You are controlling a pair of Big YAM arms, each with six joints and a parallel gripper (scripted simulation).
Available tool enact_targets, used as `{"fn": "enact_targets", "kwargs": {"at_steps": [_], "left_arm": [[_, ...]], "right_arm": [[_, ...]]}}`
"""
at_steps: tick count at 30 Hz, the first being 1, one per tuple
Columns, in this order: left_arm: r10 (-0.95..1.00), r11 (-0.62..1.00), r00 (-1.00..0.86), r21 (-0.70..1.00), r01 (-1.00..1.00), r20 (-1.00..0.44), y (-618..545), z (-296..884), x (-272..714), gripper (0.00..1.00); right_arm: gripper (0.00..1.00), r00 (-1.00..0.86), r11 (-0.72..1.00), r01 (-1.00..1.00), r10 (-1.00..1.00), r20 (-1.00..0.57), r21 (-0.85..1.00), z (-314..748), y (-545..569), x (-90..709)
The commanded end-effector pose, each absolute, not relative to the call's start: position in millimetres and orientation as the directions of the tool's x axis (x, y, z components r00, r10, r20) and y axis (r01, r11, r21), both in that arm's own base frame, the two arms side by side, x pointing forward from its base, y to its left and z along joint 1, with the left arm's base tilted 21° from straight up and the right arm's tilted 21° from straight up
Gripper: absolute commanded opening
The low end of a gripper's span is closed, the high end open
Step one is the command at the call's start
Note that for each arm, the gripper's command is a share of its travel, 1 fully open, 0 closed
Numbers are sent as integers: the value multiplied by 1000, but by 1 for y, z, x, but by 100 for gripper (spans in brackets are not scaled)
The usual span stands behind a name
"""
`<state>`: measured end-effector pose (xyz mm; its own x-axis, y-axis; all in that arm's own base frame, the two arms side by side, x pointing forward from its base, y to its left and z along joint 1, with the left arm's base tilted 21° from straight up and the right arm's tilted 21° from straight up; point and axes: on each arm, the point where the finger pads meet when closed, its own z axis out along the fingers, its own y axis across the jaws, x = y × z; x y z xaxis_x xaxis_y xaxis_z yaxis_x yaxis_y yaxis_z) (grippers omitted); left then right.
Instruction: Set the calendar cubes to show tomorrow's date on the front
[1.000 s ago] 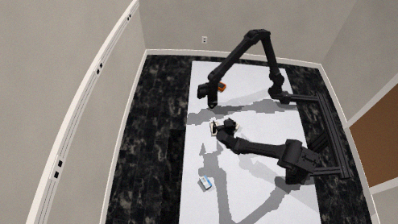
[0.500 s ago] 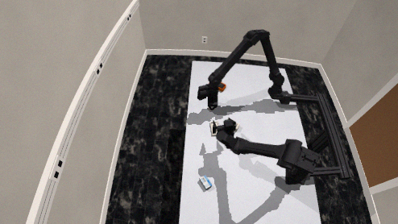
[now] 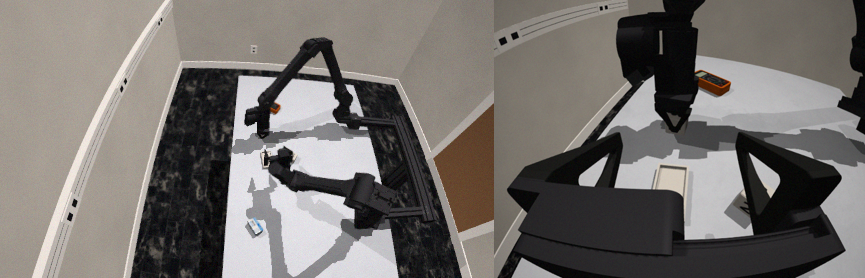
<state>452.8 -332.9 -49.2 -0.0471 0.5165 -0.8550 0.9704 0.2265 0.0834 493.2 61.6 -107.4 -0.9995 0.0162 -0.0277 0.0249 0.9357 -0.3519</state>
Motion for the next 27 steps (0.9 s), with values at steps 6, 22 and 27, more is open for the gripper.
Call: {"fn": "enact_targets", "kwargs": {"at_steps": [6,22,27], "left_arm": [[502,206,3,123,971,-865,-350,-41,468,100],[540,230,-61,77,970,-840,-380,26,404,100],[556,242,-69,82,967,-829,-388,48,382,100]], "right_arm": [[100,-997,941,36,11,-76,-337,-45,92,508],[70,-973,972,-18,-71,-218,-236,-33,84,526],[70,-961,977,-58,-111,-253,-207,-44,86,529]]}}
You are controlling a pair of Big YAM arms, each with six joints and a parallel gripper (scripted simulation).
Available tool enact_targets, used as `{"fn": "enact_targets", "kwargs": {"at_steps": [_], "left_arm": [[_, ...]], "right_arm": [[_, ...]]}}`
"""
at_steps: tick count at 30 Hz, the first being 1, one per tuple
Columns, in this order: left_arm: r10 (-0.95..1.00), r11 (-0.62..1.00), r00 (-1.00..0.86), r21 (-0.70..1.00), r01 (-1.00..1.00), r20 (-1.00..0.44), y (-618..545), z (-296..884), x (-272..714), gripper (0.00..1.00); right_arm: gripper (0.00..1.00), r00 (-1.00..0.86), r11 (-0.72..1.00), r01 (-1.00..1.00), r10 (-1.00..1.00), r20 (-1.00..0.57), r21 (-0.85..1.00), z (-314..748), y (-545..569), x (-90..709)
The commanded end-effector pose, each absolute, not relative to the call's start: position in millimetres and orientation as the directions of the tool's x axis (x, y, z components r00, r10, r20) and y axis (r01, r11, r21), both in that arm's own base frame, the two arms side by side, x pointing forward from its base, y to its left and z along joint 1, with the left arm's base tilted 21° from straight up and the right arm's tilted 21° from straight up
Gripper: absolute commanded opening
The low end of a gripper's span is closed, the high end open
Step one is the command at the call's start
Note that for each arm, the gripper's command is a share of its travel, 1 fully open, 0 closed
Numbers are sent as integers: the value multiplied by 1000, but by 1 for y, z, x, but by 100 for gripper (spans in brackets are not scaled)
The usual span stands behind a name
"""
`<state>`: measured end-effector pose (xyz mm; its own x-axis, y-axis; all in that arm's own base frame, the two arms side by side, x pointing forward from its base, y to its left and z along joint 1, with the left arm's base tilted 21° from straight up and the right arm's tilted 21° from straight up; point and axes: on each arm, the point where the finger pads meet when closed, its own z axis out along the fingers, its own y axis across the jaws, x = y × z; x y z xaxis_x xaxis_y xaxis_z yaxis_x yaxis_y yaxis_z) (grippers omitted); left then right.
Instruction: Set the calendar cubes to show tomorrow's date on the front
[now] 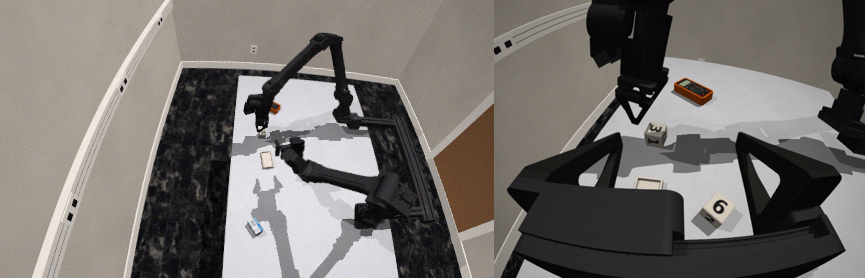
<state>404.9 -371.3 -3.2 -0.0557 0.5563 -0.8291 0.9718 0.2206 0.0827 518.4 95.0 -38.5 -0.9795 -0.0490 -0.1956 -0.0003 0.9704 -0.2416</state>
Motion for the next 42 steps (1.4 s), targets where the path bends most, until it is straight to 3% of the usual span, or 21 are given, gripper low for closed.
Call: {"fn": "enact_targets", "kwargs": {"at_steps": [1,11,24,42], "left_arm": [[560,247,-71,84,965,-825,-390,56,374,100],[595,294,-91,112,949,-798,-391,118,292,100],[607,354,-105,149,924,-788,-358,160,208,100],[572,446,-114,192,874,-812,-278,174,126,100]], "right_arm": [[70,-955,978,-71,-123,-270,-198,-45,87,530],[70,-856,966,-216,-256,-450,-139,-45,99,542],[70,-683,879,-453,-451,-574,-151,-62,135,517],[70,-332,592,-770,-691,-642,-239,-97,193,406]]}}
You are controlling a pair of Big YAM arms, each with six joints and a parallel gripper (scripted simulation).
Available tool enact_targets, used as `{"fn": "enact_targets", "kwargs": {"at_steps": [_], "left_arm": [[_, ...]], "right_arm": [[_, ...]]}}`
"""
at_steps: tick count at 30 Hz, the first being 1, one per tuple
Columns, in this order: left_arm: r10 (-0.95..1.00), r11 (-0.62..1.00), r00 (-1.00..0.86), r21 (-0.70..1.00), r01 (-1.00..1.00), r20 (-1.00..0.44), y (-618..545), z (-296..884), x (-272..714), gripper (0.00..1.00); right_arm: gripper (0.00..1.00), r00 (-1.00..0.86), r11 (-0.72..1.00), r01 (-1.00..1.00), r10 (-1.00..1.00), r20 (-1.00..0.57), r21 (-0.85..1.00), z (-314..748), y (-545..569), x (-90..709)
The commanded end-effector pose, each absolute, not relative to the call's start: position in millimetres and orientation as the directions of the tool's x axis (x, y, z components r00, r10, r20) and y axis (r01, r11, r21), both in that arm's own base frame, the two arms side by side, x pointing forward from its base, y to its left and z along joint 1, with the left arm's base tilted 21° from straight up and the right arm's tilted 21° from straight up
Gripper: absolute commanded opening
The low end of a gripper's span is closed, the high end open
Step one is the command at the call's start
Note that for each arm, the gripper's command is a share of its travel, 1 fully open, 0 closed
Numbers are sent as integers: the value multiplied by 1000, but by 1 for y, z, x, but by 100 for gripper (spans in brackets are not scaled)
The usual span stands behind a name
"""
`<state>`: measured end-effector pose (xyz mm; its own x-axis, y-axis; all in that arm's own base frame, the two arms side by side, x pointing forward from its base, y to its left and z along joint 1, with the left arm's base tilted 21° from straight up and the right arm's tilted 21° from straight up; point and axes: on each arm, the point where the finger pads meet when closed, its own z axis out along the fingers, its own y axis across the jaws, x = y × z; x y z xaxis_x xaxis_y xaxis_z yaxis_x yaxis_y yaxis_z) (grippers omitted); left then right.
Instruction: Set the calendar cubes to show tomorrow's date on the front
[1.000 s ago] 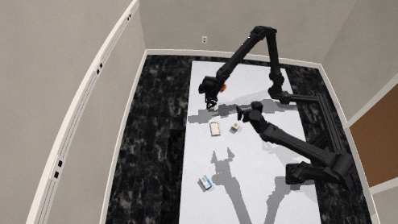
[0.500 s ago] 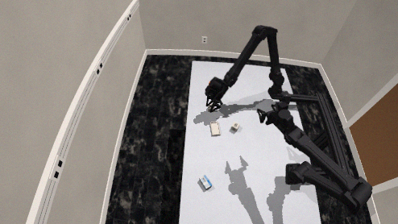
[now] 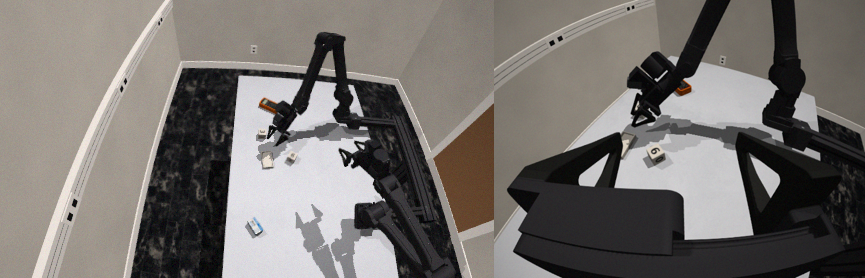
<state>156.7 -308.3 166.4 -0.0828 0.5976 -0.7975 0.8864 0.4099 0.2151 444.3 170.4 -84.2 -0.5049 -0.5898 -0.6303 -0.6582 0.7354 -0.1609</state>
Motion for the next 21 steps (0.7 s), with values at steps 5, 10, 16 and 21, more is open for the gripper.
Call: {"fn": "enact_targets", "kwargs": {"at_steps": [5,10,16,21], "left_arm": [[550,473,-111,199,858,-828,-256,170,114,100],[536,490,-113,199,849,-837,-241,164,107,100],[505,519,-106,204,830,-856,-221,154,101,100],[499,537,-98,218,815,-861,-208,140,100,100]], "right_arm": [[70,-216,491,-828,-724,-655,-270,-99,204,367],[70,-189,460,-846,-731,-656,-268,-102,205,349],[70,-257,458,-865,-753,-605,-203,-123,187,305],[70,-273,463,-864,-760,-589,-197,-126,182,300]]}}
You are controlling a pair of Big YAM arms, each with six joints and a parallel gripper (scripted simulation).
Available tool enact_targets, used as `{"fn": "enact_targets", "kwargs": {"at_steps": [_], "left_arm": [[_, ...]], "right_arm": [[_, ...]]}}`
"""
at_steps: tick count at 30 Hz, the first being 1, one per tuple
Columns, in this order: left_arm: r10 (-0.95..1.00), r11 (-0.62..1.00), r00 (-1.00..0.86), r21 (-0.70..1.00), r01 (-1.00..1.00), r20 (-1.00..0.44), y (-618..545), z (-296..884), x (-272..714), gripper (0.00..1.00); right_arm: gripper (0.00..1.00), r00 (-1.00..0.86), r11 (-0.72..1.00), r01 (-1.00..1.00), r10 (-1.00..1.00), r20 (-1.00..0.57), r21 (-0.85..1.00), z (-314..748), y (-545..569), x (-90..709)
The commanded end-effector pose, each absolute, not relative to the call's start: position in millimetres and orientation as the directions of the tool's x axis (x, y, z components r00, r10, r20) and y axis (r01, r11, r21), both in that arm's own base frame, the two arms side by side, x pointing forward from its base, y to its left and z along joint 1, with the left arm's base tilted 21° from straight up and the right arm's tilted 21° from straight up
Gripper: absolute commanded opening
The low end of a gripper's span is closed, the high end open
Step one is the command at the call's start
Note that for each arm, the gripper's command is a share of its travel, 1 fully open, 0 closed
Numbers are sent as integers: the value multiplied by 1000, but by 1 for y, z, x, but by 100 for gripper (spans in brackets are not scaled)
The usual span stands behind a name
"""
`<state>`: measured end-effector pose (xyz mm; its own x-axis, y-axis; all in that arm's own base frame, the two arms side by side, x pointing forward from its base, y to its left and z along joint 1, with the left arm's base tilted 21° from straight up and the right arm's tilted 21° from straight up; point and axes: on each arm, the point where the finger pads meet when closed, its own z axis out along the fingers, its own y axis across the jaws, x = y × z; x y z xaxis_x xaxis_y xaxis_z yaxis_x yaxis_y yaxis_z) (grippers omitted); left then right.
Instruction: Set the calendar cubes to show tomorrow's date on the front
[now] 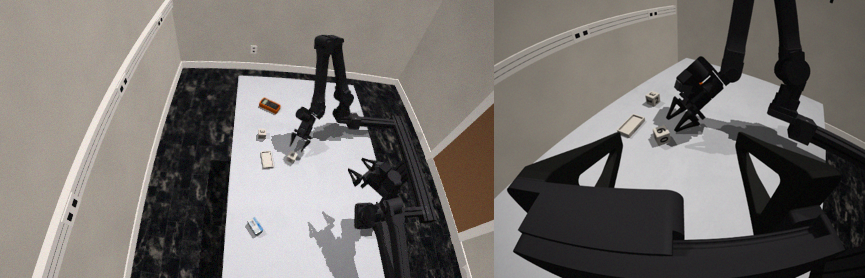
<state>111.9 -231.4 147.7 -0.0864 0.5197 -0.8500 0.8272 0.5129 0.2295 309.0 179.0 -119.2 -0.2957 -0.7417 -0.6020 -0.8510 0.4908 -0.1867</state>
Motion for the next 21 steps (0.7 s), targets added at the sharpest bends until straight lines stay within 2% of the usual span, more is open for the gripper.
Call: {"fn": "enact_targets", "kwargs": {"at_steps": [1,21], "left_arm": [[495,541,-95,220,812,-864,-206,139,99,100],[474,552,-87,219,805,-876,-201,146,98,100]], "right_arm": [[70,-274,463,-864,-761,-588,-196,-127,181,299],[70,-270,474,-856,-749,-604,-205,-165,206,325]]}}
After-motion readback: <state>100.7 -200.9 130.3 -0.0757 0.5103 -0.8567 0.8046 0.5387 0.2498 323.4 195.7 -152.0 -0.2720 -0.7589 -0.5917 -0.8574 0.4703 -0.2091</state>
